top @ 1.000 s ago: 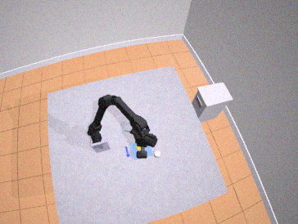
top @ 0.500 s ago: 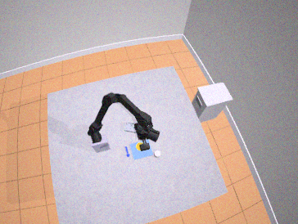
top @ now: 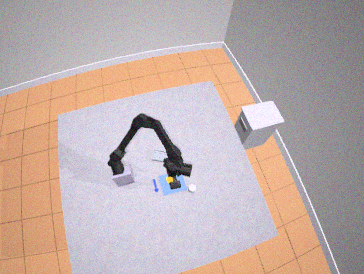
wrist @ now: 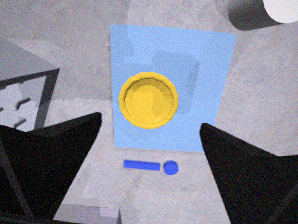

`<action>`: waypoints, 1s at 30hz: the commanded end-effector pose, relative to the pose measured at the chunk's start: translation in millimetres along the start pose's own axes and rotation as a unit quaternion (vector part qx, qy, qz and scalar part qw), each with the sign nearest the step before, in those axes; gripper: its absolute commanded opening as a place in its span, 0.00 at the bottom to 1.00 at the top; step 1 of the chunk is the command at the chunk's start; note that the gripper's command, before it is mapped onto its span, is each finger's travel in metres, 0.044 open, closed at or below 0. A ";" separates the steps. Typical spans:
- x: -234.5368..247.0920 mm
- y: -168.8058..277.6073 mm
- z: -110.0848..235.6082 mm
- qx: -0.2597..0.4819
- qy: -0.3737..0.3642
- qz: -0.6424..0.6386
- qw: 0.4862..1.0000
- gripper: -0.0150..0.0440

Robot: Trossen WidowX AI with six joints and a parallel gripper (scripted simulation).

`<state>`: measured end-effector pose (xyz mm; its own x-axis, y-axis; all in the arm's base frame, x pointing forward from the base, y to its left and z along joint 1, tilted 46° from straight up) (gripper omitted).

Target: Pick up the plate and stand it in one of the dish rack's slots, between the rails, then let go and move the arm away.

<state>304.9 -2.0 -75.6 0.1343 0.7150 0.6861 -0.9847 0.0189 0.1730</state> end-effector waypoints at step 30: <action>3.3 0.2 -51.4 -0.002 -0.002 -0.002 1.000 0.93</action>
<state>302.5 31.9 -105.5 0.1283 0.7149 0.6873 -0.9865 0.0209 0.1624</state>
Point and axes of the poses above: the point midway between the two fingers, 35 mm back from their tips, its own z axis back along the fingers, its own x axis across the jaws, y = z × x, the point moved 3 cm from there along z, back along the fingers, and after that the axes turned 11 degrees about -z, right-handed, at the moved point
